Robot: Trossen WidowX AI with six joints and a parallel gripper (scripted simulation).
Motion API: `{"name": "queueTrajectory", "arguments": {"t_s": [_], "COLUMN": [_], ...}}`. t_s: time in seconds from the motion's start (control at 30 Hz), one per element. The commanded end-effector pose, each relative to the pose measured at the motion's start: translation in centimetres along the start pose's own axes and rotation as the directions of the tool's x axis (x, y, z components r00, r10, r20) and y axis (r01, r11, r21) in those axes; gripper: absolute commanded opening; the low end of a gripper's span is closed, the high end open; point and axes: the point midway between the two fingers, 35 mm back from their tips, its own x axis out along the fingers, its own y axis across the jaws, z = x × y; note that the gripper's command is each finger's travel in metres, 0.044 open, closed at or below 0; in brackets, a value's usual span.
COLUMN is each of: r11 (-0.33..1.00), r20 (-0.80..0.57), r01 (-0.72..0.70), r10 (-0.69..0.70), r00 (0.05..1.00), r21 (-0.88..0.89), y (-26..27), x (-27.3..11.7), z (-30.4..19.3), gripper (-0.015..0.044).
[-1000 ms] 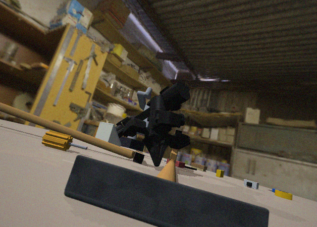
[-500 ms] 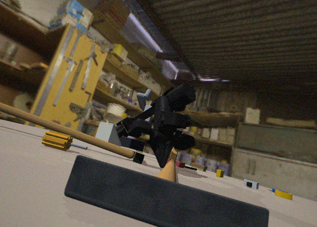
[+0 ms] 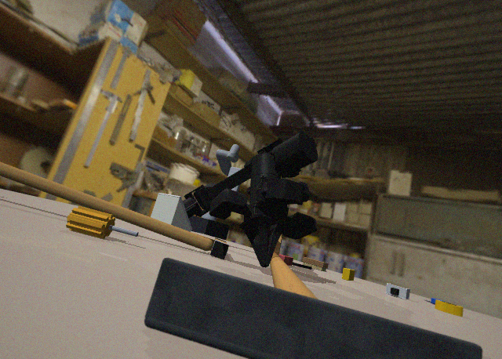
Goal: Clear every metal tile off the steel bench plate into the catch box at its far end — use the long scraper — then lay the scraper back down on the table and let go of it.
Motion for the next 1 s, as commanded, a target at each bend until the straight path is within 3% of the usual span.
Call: {"name": "queueTrajectory", "arguments": {"t_s": [0.0, 0.97], "r11": [1.0, 1.0], "r20": [0.0, 0.0], "r01": [-0.001, -0.003], "r10": [0.001, 0.003], "r00": [1.0, 1.0], "r21": [-0.005, -0.005], "y": [0.7, 3.1], "x": [0.3, 0.9], "z": [0.4, 1.7], "gripper": [0.0, 0.0]}}
